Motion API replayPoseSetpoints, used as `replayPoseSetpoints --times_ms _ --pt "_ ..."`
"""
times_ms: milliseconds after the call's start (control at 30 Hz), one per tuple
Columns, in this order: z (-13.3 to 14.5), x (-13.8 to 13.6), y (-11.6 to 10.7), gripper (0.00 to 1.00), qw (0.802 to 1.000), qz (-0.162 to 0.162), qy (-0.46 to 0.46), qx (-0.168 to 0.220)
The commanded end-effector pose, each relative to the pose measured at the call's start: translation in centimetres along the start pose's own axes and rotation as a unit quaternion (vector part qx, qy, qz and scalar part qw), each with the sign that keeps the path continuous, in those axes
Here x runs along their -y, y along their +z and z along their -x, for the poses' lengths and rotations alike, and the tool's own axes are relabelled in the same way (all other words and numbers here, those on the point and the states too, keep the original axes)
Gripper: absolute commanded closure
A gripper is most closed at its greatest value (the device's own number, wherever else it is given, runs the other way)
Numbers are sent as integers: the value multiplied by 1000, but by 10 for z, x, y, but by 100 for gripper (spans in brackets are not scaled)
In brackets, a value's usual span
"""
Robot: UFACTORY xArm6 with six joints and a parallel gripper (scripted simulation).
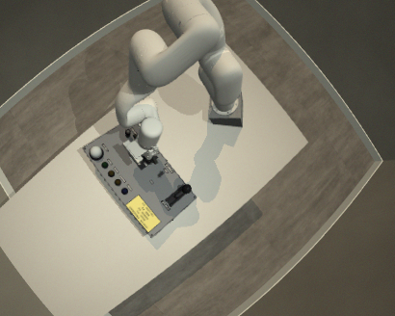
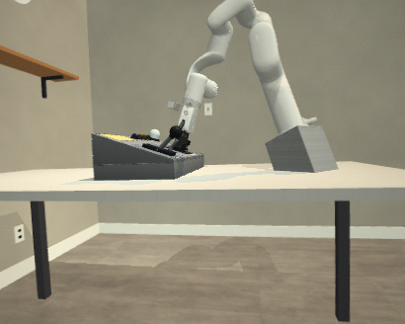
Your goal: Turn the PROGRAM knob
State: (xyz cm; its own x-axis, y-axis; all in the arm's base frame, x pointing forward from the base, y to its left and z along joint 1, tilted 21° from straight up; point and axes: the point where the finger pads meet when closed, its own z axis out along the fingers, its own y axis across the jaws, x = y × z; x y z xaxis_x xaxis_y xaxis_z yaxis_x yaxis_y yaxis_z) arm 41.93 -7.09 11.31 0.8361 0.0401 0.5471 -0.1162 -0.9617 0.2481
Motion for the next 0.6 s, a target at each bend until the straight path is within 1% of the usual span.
replayPoseSetpoints --times_ms 0,467,500,567 --pt "-2 0 1 24 1000 0 0 -2" --pt "-2 0 1 24 1000 0 0 -2" --pt "-2 0 1 100 1000 0 0 -2" --pt "-2 0 1 100 1000 0 0 -2"
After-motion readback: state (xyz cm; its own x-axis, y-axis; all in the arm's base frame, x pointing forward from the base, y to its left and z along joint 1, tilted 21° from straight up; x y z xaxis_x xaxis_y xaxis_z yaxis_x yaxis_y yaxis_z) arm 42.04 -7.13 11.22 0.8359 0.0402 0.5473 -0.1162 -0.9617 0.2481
